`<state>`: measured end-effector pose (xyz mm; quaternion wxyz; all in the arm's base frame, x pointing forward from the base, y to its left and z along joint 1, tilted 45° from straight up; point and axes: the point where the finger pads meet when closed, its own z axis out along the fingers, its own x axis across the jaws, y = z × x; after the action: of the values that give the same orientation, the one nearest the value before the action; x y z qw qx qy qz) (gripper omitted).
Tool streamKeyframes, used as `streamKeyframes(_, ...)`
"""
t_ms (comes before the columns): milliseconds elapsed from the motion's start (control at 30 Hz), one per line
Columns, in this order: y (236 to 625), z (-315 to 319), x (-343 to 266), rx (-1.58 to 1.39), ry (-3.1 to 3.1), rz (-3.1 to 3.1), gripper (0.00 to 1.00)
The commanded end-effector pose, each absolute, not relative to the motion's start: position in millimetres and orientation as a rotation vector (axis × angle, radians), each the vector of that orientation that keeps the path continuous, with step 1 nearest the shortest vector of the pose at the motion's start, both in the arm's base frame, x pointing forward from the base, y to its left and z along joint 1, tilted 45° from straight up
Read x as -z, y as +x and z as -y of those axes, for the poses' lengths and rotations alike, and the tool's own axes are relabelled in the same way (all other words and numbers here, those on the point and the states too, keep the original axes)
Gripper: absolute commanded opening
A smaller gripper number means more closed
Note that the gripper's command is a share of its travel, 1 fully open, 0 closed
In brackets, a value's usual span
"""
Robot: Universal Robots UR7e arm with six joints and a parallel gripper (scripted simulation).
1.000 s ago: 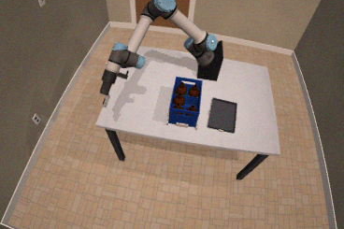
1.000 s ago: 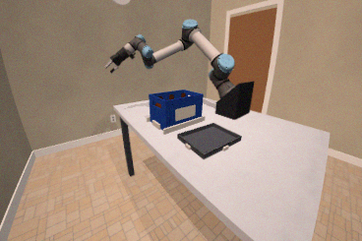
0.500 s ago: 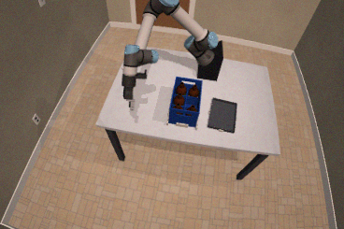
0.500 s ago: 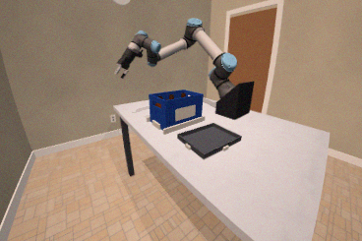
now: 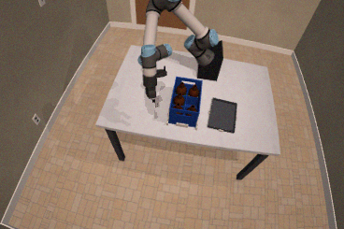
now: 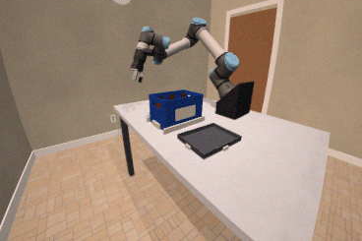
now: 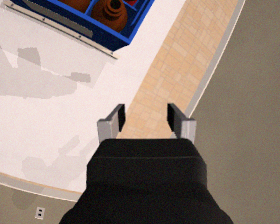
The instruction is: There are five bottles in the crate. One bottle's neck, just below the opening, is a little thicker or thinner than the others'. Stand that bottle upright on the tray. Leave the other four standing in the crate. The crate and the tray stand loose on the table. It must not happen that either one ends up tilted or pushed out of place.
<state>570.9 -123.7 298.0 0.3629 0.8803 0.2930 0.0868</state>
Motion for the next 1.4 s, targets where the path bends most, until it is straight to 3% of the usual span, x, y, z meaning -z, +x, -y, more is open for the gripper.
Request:
streamKeyframes(0,531,98,-262,-0.071,2.306,-0.769,1.00)
streamKeyframes(100,524,94,-256,-0.045,2.308,-0.775,1.00)
streamKeyframes(567,414,49,-194,0.343,2.228,-0.870,1.00)
streamKeyframes(1000,405,47,-190,0.378,2.211,-0.880,1.00)
streamKeyframes(1033,405,47,-190,0.378,2.212,-0.878,0.00)
streamKeyframes(1367,405,47,-190,0.377,2.212,-0.879,0.00)
